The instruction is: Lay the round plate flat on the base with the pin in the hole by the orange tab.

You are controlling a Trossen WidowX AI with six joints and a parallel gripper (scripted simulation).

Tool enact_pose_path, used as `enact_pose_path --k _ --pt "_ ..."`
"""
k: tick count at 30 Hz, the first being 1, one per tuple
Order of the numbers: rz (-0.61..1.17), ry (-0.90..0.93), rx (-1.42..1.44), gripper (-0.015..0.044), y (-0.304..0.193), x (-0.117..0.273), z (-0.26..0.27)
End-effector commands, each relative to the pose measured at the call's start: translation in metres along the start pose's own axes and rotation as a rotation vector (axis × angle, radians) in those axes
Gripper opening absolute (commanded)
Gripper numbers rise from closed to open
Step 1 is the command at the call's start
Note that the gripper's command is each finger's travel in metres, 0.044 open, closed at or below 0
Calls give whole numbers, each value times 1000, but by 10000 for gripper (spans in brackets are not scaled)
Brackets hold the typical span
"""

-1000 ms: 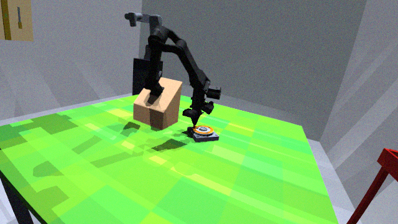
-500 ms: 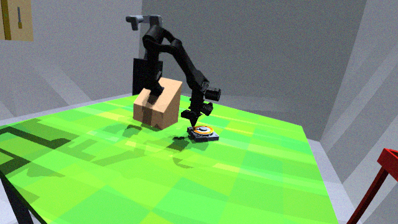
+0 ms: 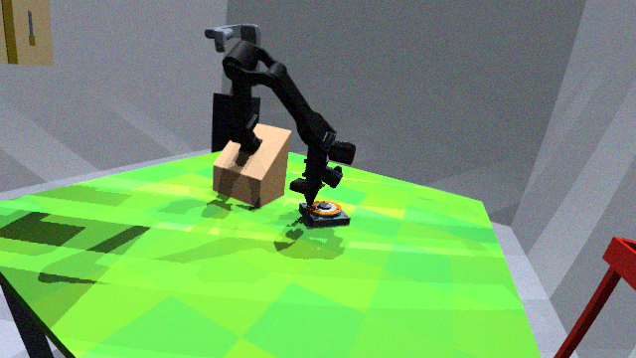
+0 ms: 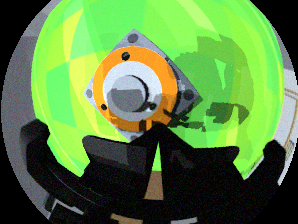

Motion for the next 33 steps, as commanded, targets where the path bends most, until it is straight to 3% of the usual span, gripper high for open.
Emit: enact_pose_path --k 1,33 --pt "-4 -4 -1 0 6 1 -5" --pt "-6 -4 -3 0 44 7 -16"
Point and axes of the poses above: the point midway between the two fingers, 35 mm back from their tips, its own x axis back along the fingers, its own z axis across the jaws, y = z × x, the point moved 10 cm from there along x, back along the fingers, and after that the axes turned 3 degrees about x, right-handed, at the moved point
